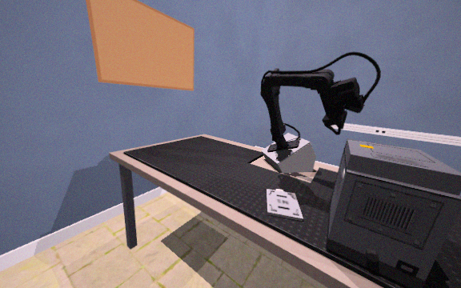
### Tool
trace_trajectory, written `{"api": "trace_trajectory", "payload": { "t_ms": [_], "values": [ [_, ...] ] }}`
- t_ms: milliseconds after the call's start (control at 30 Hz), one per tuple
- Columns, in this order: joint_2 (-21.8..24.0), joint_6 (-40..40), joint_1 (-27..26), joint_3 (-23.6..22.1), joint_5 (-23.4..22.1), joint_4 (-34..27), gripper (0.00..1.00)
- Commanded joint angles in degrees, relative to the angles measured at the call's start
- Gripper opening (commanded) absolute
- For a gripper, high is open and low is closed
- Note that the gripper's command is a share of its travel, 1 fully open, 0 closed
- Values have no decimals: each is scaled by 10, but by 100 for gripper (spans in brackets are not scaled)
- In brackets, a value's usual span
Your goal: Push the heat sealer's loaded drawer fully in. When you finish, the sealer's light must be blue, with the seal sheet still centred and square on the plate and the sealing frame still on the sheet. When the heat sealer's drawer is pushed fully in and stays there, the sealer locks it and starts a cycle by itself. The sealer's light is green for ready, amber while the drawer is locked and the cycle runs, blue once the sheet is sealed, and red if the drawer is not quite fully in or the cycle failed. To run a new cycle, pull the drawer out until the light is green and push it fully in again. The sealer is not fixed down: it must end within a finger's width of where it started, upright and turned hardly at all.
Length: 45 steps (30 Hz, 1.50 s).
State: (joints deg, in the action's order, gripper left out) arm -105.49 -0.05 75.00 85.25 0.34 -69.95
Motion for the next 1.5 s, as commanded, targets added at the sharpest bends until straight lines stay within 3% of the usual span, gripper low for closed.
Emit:
{"api": "trace_trajectory", "payload": {
  "t_ms": [0,667,700,767,867,967,1133,1233,1333,1400,1467],
  "values": [
    [17,2,11,-12,-9,-1,45],
    [17,2,11,-12,-9,-1,45],
    [-15,2,19,17,15,-10,45],
    [-36,3,32,27,40,-16,45],
    [-42,4,32,25,40,1,45],
    [-78,6,52,43,78,-21,45],
    [-100,4,52,28,79,24,45],
    [-138,8,70,50,116,-2,45],
    [-153,7,70,46,117,29,45],
    [-153,7,70,46,117,29,45],
    [-182,10,82,63,142,4,45]
  ]
}}
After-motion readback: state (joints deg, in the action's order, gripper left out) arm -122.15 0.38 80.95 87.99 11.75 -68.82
